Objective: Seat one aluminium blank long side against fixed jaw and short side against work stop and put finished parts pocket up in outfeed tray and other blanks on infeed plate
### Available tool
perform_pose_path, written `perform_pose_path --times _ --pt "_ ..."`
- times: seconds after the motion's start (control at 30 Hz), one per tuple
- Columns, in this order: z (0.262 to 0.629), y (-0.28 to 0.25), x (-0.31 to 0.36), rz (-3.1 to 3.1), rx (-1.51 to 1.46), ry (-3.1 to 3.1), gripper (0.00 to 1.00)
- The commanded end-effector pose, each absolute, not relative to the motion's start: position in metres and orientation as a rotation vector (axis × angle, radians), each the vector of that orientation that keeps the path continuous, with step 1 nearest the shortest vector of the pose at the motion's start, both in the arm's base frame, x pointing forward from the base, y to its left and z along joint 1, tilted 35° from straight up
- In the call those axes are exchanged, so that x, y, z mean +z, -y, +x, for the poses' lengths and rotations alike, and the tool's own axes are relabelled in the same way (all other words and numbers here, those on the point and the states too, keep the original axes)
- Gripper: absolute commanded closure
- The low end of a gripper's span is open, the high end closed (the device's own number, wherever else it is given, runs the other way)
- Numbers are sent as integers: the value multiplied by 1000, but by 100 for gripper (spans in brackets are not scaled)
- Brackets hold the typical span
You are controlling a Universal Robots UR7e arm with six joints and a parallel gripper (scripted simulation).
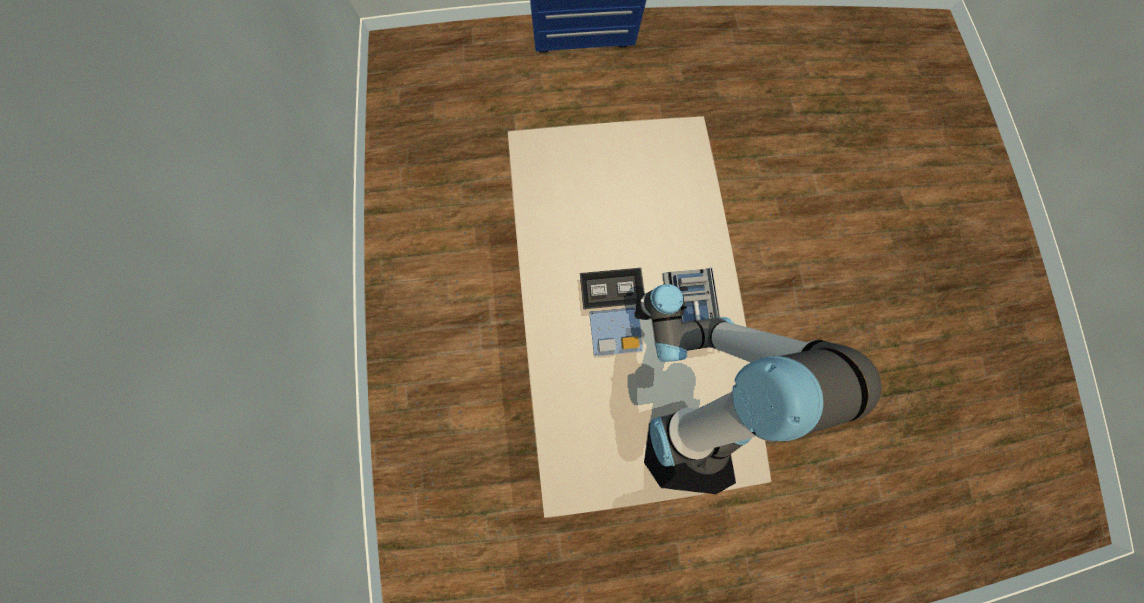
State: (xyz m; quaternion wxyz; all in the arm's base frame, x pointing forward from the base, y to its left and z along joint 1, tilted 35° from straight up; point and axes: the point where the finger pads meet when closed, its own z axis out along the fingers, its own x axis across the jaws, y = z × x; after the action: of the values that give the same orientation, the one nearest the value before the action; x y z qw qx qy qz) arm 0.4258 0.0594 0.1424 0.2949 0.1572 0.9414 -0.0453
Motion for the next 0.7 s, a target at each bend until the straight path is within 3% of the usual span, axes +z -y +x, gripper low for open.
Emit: perform_pose_path --times 0.0,0.67 --pt "423 -75 136 292 -170 -2525 100" --pt "421 -100 130 111 -226 -2542 100"
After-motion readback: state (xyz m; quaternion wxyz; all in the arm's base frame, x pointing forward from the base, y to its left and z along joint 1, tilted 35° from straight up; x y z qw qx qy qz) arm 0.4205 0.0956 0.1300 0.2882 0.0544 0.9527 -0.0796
